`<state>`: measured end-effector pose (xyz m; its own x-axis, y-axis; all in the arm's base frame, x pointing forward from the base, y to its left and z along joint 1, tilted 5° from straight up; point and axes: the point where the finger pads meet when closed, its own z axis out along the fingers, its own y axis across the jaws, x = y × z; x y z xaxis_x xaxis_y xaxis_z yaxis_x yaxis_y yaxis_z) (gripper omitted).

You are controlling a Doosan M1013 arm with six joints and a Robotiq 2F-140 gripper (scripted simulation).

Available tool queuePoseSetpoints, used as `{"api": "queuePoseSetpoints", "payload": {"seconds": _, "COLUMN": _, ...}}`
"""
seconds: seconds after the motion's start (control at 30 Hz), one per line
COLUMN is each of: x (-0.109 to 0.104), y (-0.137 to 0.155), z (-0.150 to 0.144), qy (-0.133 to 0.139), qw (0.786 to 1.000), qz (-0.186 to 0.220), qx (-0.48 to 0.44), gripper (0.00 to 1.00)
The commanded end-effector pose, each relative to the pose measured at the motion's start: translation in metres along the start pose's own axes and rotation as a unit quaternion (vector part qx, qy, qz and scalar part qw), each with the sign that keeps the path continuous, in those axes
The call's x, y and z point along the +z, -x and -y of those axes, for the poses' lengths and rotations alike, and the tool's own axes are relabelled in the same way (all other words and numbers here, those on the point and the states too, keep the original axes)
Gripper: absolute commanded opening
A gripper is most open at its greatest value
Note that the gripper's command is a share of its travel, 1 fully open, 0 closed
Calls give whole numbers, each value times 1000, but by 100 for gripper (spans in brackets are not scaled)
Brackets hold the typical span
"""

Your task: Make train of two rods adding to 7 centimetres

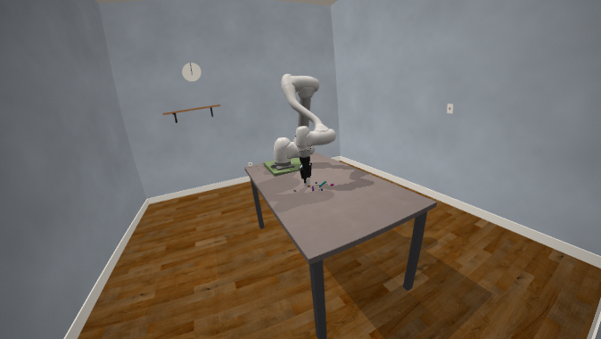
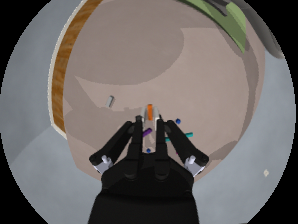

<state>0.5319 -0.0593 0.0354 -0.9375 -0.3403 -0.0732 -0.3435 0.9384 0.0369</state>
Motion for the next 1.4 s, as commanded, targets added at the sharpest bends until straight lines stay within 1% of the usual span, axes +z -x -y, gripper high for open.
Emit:
{"api": "queuePoseSetpoints", "payload": {"seconds": 0.0, "x": 0, "y": 0, "z": 0, "qy": 0, "qw": 1000, "qz": 0, "qx": 0, "gripper": 15}}
{"api": "queuePoseSetpoints", "payload": {"seconds": 0.43, "x": 0, "y": 0, "z": 0, "qy": 0, "qw": 1000, "qz": 0, "qx": 0, "gripper": 15}}
{"api": "queuePoseSetpoints", "payload": {"seconds": 0.47, "x": 0, "y": 0, "z": 0, "qy": 0, "qw": 1000, "qz": 0, "qx": 0, "gripper": 3}}
{"api": "queuePoseSetpoints", "payload": {"seconds": 1.37, "x": 0, "y": 0, "z": 0, "qy": 0, "qw": 1000, "qz": 0, "qx": 0, "gripper": 3}}
